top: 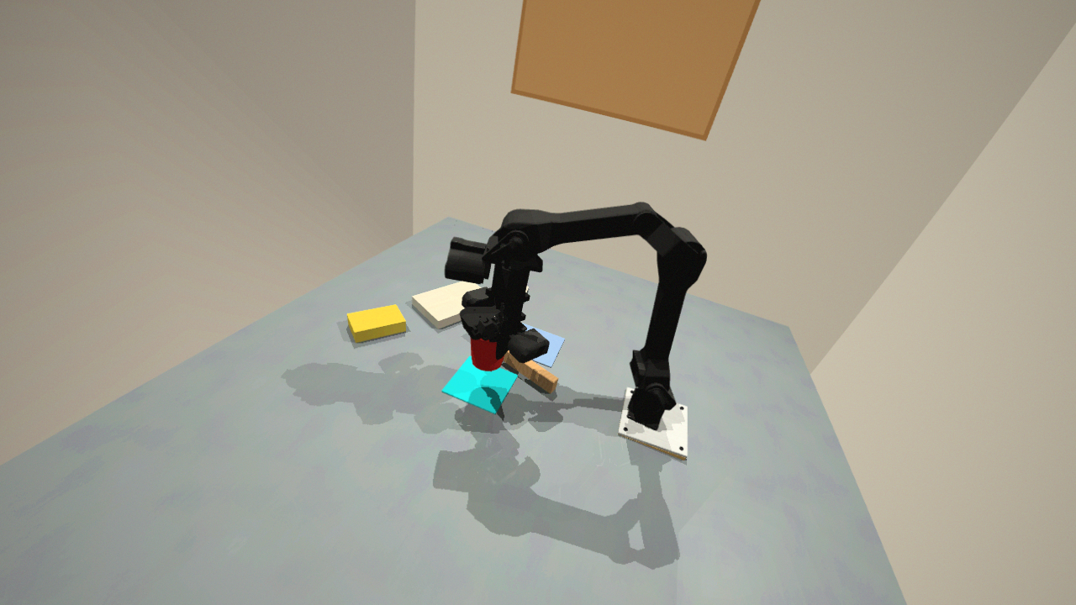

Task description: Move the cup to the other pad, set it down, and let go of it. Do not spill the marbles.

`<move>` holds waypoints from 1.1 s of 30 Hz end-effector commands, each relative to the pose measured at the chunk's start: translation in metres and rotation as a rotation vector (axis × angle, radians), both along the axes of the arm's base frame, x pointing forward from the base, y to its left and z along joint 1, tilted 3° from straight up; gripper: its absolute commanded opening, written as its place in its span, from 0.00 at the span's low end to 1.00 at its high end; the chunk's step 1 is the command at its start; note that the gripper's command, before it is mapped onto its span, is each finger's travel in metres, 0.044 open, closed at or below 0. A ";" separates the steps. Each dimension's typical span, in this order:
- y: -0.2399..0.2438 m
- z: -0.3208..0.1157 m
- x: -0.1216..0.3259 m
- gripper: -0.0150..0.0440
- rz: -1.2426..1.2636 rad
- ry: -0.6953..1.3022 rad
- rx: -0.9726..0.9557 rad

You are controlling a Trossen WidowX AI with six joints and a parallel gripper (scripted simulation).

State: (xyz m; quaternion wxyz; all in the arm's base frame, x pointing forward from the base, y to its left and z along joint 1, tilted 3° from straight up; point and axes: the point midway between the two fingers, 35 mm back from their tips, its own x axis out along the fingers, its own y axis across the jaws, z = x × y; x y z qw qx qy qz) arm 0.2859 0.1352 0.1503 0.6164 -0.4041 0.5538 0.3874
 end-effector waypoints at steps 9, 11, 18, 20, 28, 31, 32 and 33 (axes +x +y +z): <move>0.002 -0.015 0.003 0.25 -0.005 0.003 -0.006; 0.002 -0.017 0.003 0.25 -0.005 0.003 -0.006; 0.002 -0.026 0.004 0.25 -0.005 0.003 -0.006; 0.002 -0.029 0.004 0.25 -0.005 0.003 -0.006; 0.003 -0.039 0.005 0.25 -0.005 0.003 -0.006; 0.003 -0.043 0.005 0.25 -0.005 0.003 -0.006; 0.003 -0.044 0.005 0.25 -0.005 0.003 -0.006; 0.003 -0.046 0.005 0.25 -0.005 0.003 -0.006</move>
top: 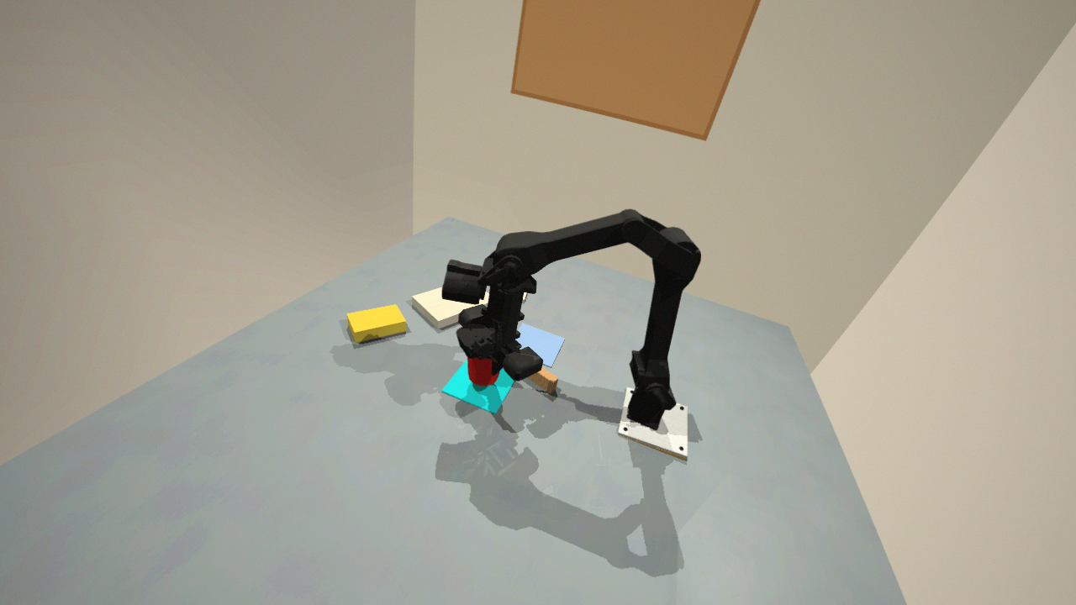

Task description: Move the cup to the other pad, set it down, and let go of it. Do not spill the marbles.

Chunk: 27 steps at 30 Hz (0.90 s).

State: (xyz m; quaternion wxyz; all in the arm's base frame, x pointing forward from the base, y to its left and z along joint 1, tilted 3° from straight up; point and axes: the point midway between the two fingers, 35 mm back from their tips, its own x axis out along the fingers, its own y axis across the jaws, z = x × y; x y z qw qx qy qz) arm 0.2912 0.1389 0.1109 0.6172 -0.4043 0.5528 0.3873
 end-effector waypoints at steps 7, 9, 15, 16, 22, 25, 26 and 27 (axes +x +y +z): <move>0.000 -0.015 0.001 0.25 -0.005 0.006 -0.007; 0.000 -0.018 0.001 0.25 -0.005 0.006 -0.007; 0.000 -0.015 0.000 0.25 0.000 0.003 -0.001; 0.000 -0.015 0.000 0.25 0.000 0.003 -0.001; 0.000 -0.015 0.000 0.25 0.000 0.003 -0.001; 0.000 -0.015 0.000 0.25 0.000 0.003 -0.001; 0.000 -0.015 0.000 0.30 0.000 0.003 -0.001; 0.000 -0.015 0.000 0.34 0.000 0.003 -0.001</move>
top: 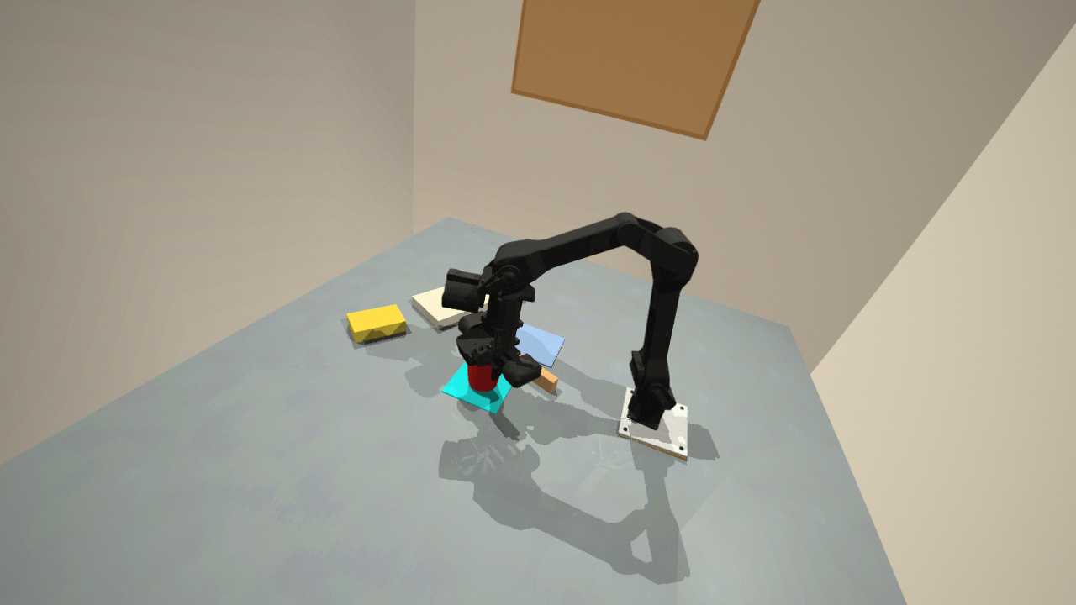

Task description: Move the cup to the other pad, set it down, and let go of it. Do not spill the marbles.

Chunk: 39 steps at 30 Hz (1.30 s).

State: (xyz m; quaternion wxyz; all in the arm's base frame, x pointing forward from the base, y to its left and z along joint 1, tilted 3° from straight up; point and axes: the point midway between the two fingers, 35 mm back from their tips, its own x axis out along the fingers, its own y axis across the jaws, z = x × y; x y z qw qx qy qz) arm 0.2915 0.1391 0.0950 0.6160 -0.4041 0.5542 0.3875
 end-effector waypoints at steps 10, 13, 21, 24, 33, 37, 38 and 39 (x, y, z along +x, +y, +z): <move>0.000 0.002 0.000 0.47 0.000 -0.001 0.000; 0.000 0.005 0.000 0.47 0.000 -0.001 0.000; 0.000 0.014 0.000 0.47 -0.001 0.000 -0.001; 0.000 0.018 -0.001 0.47 -0.002 0.000 -0.002; 0.000 0.029 -0.002 0.47 -0.003 0.001 -0.003; 0.000 0.034 -0.002 0.47 -0.003 0.001 -0.003; 0.000 0.035 -0.002 0.47 -0.003 0.001 -0.004; 0.000 0.036 -0.003 0.47 -0.004 0.001 -0.004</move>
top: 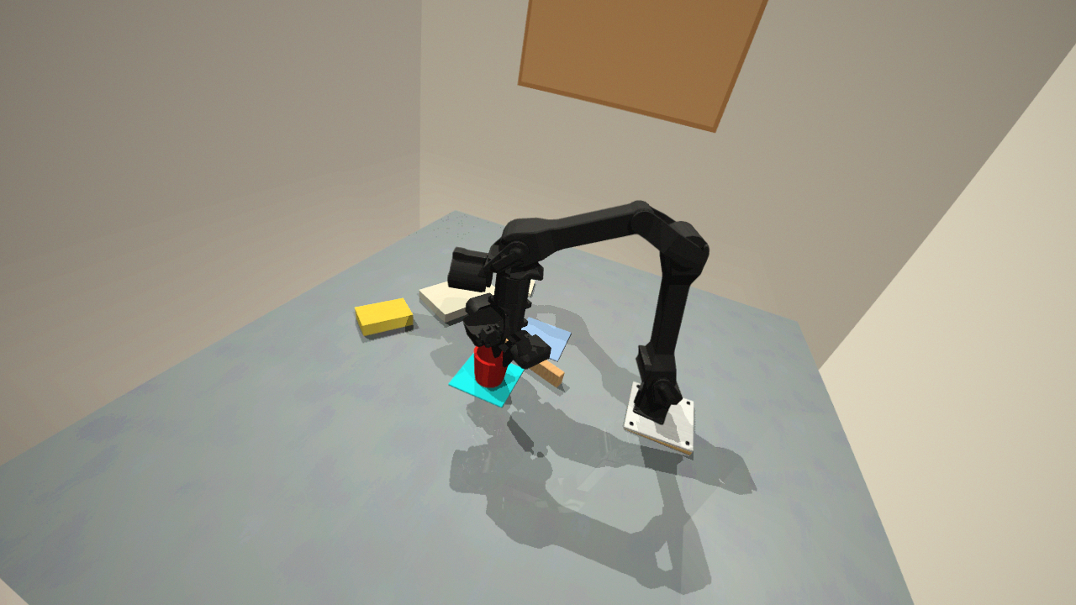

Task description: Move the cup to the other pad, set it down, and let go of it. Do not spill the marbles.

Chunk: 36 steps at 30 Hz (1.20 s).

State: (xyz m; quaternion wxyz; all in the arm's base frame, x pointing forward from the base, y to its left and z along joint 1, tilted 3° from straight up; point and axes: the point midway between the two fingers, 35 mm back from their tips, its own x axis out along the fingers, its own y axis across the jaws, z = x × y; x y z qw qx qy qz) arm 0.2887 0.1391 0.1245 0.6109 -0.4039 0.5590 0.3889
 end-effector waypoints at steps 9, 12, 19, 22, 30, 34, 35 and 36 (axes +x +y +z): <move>0.000 0.018 -0.002 0.47 -0.006 -0.011 0.001; 0.000 0.021 -0.003 0.47 -0.006 -0.010 0.001; 0.000 0.016 -0.003 0.65 -0.002 0.001 0.000; 0.000 0.016 -0.003 0.78 -0.002 0.001 0.000; 0.001 0.030 -0.004 1.00 -0.003 -0.002 0.000; 0.001 0.043 -0.004 1.00 -0.004 -0.004 0.000; 0.001 0.046 -0.004 1.00 -0.004 -0.004 0.000; 0.001 0.049 -0.005 1.00 -0.004 -0.005 0.000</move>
